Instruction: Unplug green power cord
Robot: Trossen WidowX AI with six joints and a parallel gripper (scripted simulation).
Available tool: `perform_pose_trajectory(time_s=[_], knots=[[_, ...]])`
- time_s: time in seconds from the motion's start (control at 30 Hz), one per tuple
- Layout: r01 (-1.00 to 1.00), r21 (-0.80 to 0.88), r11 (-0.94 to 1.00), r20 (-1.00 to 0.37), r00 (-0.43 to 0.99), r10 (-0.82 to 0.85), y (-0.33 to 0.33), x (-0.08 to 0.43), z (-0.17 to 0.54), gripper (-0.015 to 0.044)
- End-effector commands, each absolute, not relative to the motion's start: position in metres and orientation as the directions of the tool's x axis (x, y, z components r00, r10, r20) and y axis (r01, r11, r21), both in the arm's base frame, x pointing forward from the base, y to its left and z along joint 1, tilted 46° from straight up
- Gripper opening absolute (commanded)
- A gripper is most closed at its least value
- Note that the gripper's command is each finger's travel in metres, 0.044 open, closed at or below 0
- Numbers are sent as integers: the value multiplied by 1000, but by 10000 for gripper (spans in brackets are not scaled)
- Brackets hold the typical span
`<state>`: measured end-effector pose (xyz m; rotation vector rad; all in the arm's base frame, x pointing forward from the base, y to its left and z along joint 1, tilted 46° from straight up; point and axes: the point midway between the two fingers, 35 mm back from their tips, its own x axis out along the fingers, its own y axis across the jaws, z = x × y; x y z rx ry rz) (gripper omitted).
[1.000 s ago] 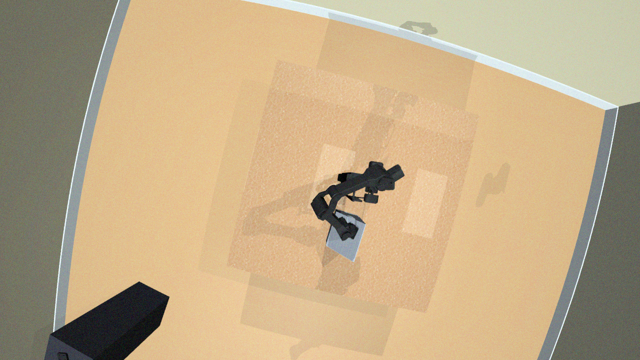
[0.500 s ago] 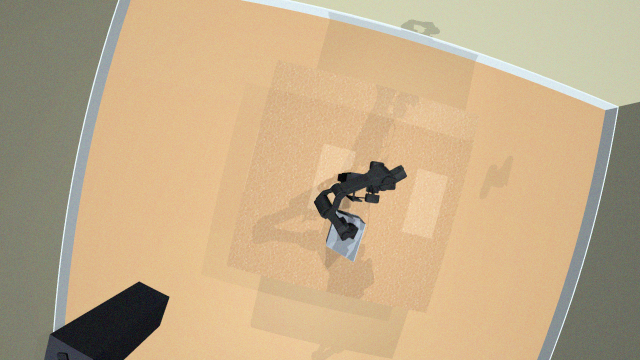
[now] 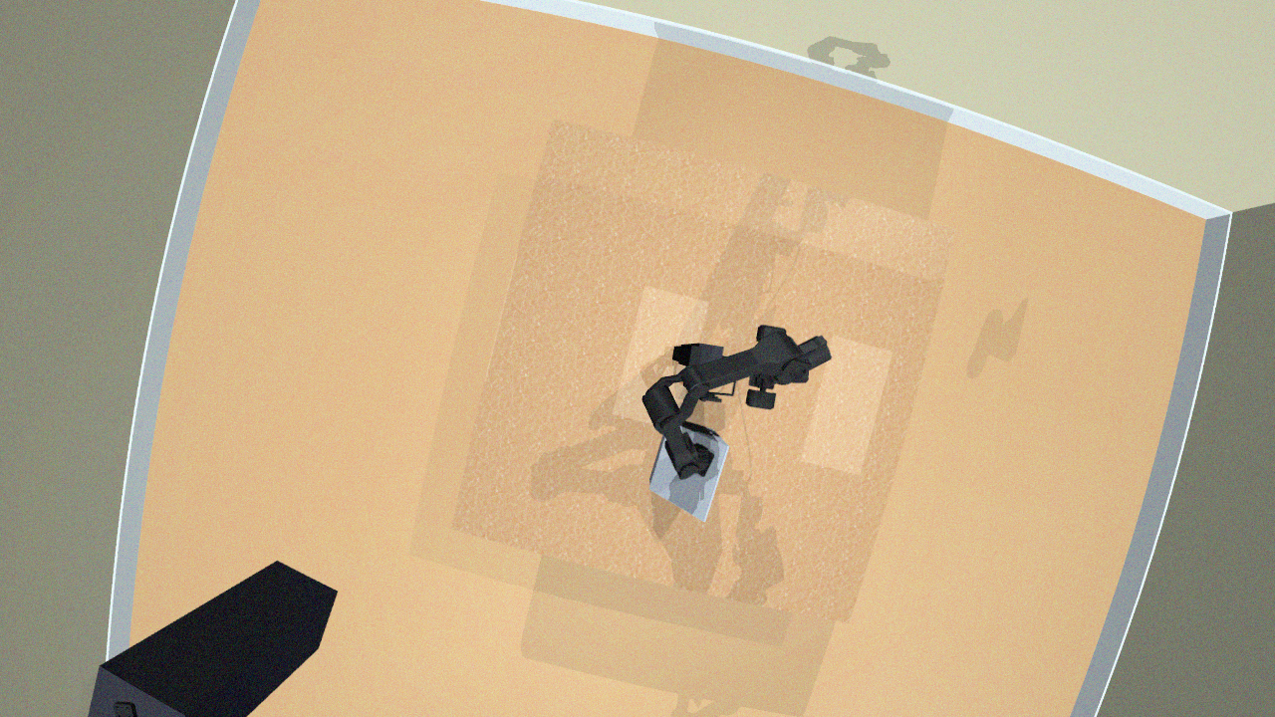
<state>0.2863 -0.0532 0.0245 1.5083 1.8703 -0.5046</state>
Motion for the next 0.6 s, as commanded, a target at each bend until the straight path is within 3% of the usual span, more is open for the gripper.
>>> perform_pose_trajectory(time_s=[0.0,0.5,0.57], knots=[[958,119,260,-710,-101,697,-57,289,23,26],[959,119,259,-709,-101,698,-62,290,19,420],[958,119,259,-710,-100,697,-75,295,11,440]])
